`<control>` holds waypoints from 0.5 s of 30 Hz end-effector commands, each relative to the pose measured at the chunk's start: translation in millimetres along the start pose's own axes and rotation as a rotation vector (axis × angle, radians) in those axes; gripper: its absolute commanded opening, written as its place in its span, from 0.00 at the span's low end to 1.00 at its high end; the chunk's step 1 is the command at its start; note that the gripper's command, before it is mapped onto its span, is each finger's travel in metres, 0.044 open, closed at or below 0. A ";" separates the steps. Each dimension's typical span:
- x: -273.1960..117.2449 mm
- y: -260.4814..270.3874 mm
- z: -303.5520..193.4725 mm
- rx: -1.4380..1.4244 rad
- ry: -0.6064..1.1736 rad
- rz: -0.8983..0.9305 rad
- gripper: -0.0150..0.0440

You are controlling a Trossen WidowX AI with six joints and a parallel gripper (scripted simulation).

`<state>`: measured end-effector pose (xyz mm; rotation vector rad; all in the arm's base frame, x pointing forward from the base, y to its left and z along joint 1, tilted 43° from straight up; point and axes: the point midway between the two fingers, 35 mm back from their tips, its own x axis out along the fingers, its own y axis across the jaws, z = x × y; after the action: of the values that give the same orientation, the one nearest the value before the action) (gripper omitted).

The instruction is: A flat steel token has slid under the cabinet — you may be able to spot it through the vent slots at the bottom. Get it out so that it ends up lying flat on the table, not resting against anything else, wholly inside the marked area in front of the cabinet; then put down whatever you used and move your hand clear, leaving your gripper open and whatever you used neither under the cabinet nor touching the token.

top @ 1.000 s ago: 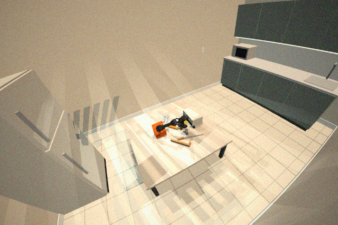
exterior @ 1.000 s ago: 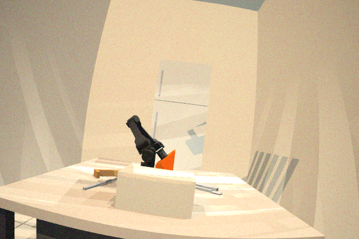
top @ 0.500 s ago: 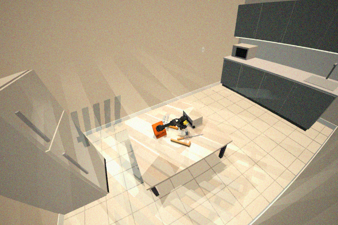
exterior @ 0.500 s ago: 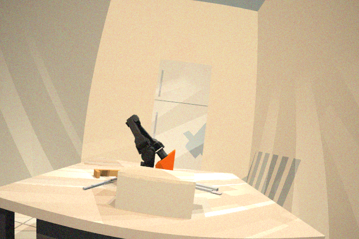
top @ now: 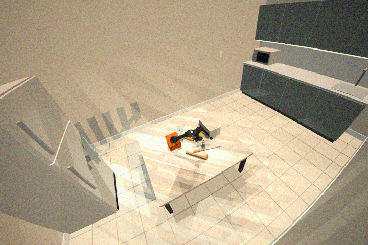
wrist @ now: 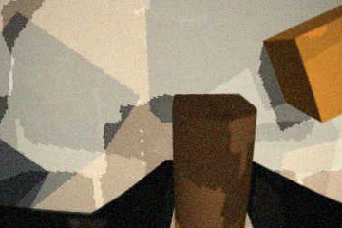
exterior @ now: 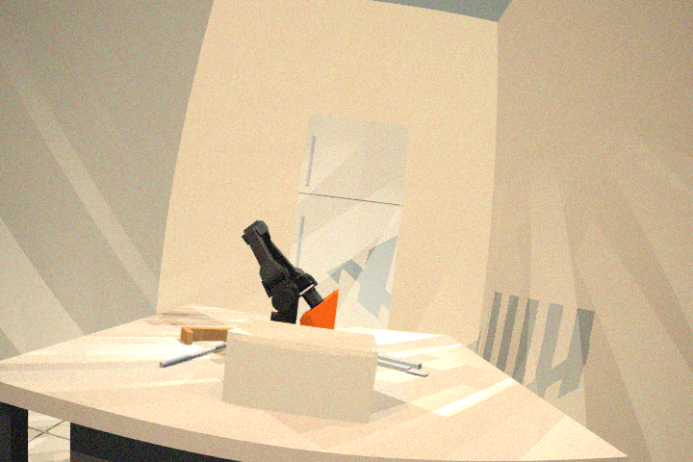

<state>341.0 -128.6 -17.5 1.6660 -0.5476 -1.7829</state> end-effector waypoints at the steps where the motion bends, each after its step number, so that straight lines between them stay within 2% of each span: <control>1: 1.0 -0.3 5.9 -0.005 -0.003 -0.001 0.25; 15: 1.1 0.4 20.5 -0.006 -0.004 -0.001 0.25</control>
<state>325.8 -131.1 -15.3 1.6649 -0.5473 -1.7836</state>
